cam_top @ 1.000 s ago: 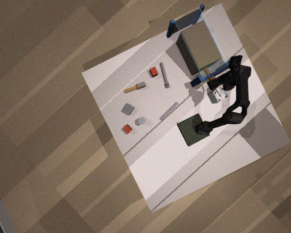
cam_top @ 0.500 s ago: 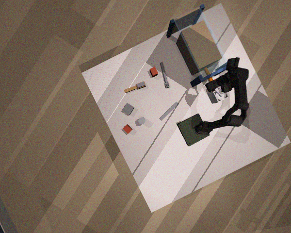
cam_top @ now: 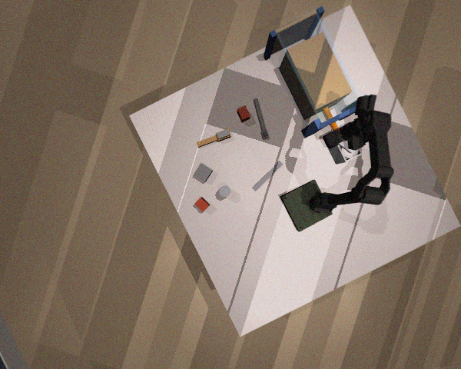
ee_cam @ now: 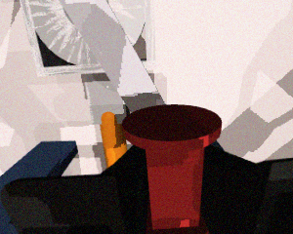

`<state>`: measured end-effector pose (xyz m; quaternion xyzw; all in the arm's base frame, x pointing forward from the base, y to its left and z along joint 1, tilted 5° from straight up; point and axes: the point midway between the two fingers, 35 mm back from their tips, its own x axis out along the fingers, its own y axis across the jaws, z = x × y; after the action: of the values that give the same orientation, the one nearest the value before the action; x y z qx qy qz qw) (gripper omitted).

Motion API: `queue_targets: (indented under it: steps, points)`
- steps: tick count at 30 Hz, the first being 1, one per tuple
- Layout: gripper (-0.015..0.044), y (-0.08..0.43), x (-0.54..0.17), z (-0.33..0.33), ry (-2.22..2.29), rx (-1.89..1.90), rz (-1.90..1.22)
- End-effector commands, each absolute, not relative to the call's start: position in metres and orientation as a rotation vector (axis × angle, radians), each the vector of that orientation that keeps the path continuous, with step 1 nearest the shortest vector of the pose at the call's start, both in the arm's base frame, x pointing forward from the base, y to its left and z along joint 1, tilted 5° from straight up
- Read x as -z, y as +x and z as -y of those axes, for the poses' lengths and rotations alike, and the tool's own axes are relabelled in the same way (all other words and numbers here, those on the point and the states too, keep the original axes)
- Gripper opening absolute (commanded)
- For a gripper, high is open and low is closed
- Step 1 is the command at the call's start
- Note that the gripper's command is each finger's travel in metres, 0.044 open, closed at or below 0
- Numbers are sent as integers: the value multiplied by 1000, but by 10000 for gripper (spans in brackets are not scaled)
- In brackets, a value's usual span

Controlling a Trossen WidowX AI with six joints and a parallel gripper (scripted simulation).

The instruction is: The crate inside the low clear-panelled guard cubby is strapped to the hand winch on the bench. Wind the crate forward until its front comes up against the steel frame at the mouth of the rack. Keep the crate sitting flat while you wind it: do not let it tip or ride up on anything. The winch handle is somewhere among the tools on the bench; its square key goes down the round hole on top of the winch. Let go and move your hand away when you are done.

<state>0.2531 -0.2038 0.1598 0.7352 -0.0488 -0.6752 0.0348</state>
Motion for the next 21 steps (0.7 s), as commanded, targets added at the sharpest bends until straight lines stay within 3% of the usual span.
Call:
queue_targets:
  steps: [1,21]
  points:
    - [0,243,-156,188,2253,2117,116]
    - [0,225,-153,171,2252,2119,115]
